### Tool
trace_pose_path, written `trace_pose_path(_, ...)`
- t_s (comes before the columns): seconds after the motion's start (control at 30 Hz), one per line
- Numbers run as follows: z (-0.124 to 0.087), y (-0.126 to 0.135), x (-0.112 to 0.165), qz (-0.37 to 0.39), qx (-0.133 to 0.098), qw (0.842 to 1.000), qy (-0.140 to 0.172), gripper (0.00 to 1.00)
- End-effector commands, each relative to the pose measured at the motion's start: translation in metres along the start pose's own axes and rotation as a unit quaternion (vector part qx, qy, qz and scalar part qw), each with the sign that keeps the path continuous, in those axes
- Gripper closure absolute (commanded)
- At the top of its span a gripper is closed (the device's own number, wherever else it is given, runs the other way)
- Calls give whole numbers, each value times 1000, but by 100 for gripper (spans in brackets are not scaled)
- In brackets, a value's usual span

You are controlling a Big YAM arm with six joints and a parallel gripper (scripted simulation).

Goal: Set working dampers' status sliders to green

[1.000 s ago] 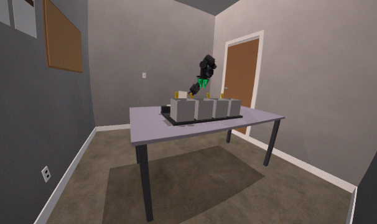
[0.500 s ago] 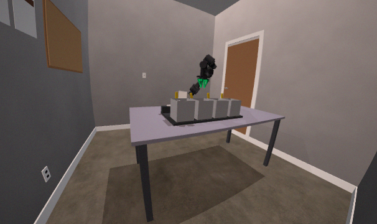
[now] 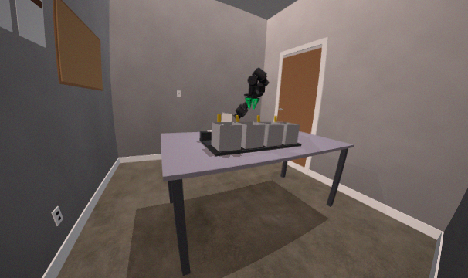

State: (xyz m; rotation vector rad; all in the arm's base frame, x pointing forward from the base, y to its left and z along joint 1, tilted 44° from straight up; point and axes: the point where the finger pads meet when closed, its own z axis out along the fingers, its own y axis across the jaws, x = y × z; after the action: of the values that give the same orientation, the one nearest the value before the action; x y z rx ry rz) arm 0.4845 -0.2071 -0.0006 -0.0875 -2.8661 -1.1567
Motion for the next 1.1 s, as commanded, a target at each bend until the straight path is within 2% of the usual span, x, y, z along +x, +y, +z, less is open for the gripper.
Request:
trace_pose_path(0.0, -2, 1, -3, 4, 3, 1000, -1, 64)
trace_pose_path(0.37, -2, 1, -3, 4, 3, 1000, -1, 64)
trace_pose_path(0.47, -4, 42, -6, -1, 3, 1000, 1, 64)
trace_pose_path(0.53, -5, 47, -6, 0, 3, 1000, 2, 64)
trace_pose_path(0.6, -18, 50, -22, -16, 16, 1000, -16, 64)
trace_pose_path(0.67, -5, 70, -8, -1, 4, 1000, 1, 64)
trace_pose_path(0.87, -4, 120, -9, -1, 4, 1000, 0, 64)
trace_pose_path(0.93, -4, 120, -9, -1, 4, 1000, 0, 64)
trace_pose_path(0.97, -3, 147, -6, -1, 3, 1000, 1, 64)
trace_pose_path(1.07, -2, 173, -3, -1, 2, 1000, 2, 64)
